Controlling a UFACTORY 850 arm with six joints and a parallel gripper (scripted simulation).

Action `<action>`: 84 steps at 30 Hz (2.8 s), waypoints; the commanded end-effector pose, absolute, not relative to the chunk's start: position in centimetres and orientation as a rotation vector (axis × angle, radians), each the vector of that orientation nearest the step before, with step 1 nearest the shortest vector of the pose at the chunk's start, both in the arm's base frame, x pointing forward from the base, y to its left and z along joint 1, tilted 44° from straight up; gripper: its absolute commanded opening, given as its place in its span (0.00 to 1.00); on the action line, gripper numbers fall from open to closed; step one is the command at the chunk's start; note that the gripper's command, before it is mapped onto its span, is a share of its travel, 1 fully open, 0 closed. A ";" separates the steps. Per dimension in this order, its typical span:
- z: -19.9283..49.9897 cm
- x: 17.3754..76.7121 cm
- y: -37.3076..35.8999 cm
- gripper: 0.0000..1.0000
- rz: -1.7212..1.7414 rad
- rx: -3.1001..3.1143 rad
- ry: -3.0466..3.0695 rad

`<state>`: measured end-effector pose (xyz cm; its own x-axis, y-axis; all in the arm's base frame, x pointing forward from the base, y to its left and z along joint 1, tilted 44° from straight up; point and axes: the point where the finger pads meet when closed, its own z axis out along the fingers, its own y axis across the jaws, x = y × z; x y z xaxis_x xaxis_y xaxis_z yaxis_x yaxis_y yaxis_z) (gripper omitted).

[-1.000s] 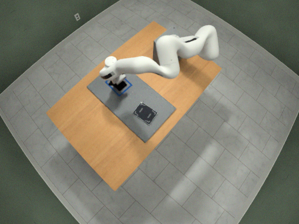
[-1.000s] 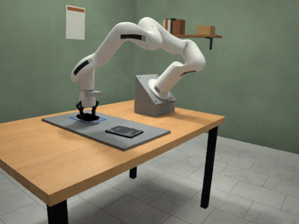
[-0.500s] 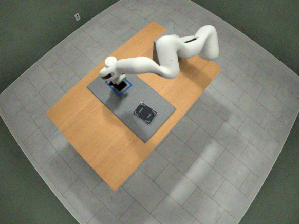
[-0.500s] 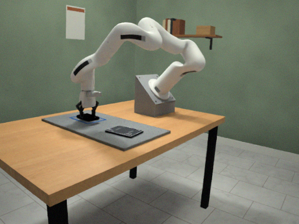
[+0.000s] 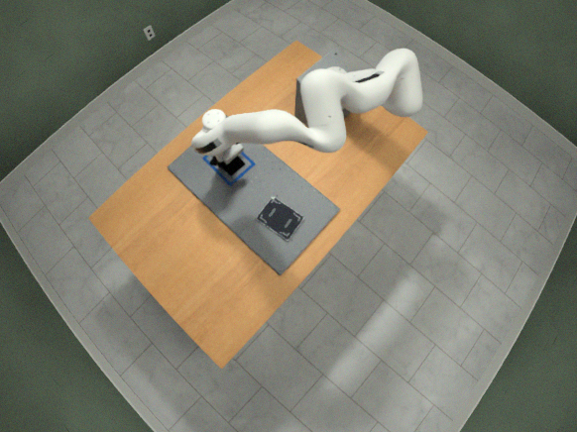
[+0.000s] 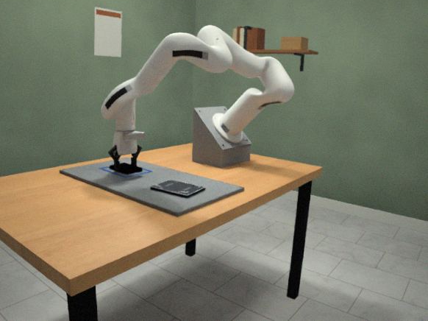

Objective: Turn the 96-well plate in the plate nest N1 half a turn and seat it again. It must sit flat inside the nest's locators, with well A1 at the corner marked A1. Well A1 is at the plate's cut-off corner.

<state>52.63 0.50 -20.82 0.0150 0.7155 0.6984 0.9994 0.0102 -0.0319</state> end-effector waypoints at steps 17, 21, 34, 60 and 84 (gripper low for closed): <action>-20.9 52.7 0.5 1.00 -0.686 -1.761 -1.755; -20.9 52.7 0.5 1.00 -0.686 -1.761 -1.755; -20.9 52.7 0.5 1.00 -0.686 -1.761 -1.755; -16.7 52.9 -3.6 1.00 -0.685 -1.761 -1.756; -14.4 53.0 -5.8 1.00 -0.685 -1.761 -1.756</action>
<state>52.89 -5.64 -14.54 0.0150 0.7155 0.6984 0.9994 0.0102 -0.0319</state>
